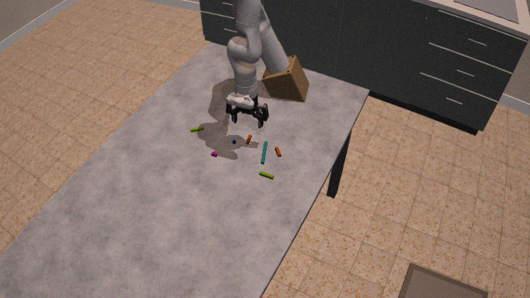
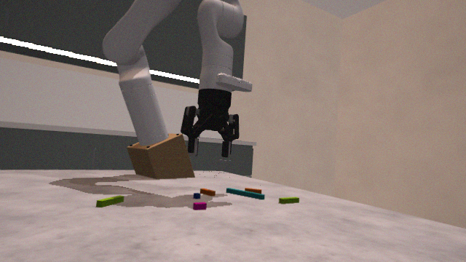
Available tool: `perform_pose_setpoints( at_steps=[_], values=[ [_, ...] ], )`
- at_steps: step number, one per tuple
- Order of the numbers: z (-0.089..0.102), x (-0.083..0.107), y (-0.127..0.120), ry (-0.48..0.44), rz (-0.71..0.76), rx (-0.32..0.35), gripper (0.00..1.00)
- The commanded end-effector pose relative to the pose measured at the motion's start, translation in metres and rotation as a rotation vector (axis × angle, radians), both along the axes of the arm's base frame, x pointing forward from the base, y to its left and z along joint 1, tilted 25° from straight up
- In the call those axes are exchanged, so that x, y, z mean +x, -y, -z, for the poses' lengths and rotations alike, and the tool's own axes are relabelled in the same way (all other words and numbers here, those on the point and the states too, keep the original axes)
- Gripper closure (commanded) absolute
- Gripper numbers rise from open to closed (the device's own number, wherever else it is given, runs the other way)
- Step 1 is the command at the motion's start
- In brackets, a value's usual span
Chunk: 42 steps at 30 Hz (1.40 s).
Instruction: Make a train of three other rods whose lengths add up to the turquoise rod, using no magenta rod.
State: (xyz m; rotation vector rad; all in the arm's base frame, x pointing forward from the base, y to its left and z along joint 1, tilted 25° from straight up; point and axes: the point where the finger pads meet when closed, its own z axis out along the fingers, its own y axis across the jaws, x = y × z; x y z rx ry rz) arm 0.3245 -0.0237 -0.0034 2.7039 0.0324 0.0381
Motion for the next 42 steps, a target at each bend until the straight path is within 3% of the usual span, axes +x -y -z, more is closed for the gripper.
perform_pose_setpoints(
  at_steps=[1,7,8,42],
  values=[
    [-0.0002,-0.0015,-0.0008,-0.016,-0.038,0.004,0.0],
    [0.0005,-0.0021,-0.0015,-0.023,-0.048,0.004,0.0],
    [0.0005,-0.0021,-0.0015,-0.023,-0.048,0.004,0.76],
    [0.0005,-0.0021,-0.0015,-0.023,-0.048,0.004,0.76]
  ],
)
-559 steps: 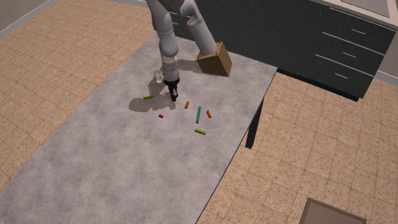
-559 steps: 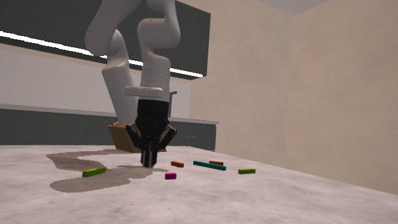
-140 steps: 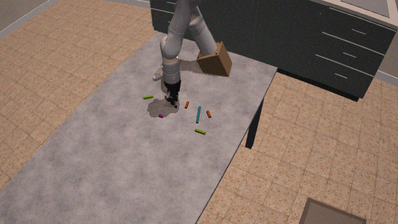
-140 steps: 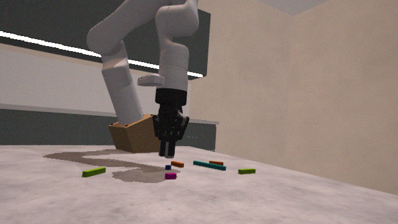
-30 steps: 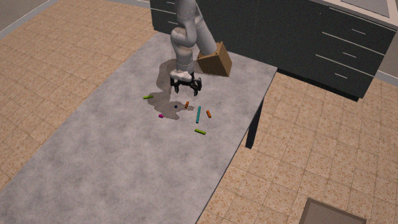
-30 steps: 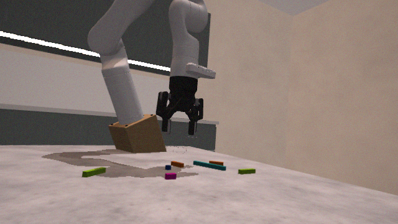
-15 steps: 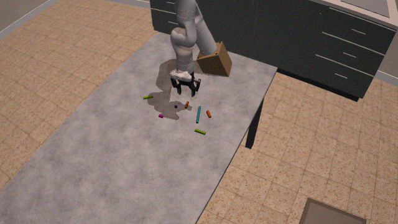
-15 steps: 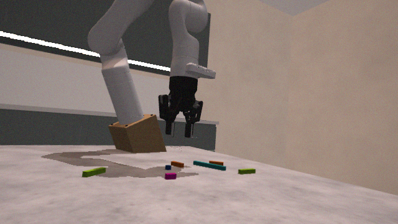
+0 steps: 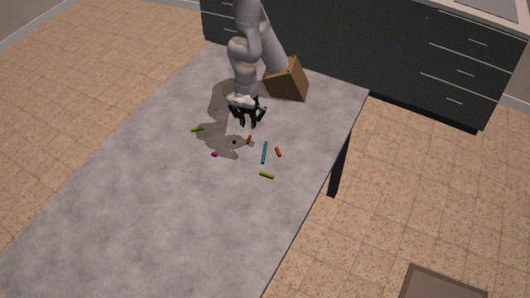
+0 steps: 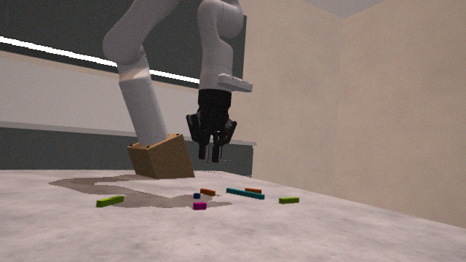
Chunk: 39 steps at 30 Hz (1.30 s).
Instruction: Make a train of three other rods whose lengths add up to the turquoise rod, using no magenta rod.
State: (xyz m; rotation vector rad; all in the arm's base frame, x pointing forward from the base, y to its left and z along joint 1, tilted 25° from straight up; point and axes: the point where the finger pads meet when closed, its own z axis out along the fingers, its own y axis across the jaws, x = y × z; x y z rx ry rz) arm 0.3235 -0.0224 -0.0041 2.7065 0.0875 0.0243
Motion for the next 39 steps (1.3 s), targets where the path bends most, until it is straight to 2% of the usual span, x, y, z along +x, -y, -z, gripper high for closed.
perform_pose_setpoints(
  at_steps=[1,21,39],
  values=[
    [0.0,-0.001,0.0,-0.005,-0.012,0.001,0.76],
    [0.008,0.001,0.005,0.001,-0.01,-0.002,0.76],
    [0.029,0.001,0.016,0.0,-0.008,-0.002,0.76]
  ],
)
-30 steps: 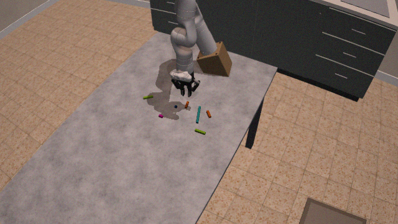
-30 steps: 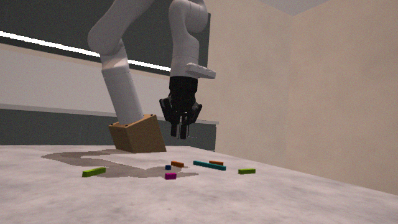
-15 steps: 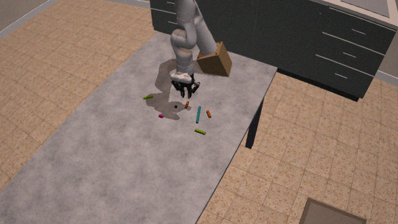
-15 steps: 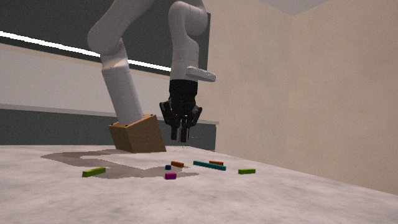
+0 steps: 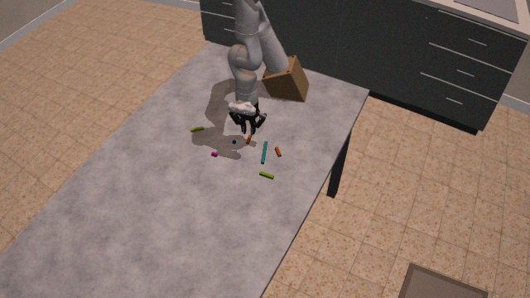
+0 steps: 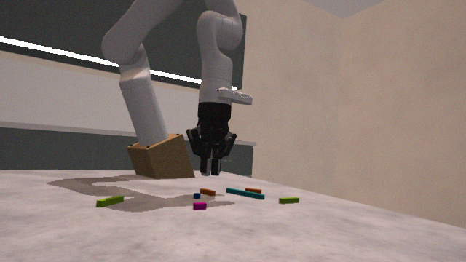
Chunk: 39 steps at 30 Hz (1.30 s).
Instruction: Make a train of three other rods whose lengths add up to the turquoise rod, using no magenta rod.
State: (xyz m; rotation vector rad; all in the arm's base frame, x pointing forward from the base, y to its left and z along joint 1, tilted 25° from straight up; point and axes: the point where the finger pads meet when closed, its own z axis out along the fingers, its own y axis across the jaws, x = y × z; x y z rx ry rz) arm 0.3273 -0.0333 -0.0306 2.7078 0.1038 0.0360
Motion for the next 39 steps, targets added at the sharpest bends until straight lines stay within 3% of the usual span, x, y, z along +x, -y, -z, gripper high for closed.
perform_pose_setpoints(
  at_steps=[1,14,39],
  values=[
    [0.004,-0.002,0.005,-0.003,0.002,-0.004,0.76],
    [0.019,0.0,0.011,-0.004,0.001,-0.002,0.76],
    [0.021,0.0,0.012,-0.005,-0.001,-0.003,0.76]
  ],
)
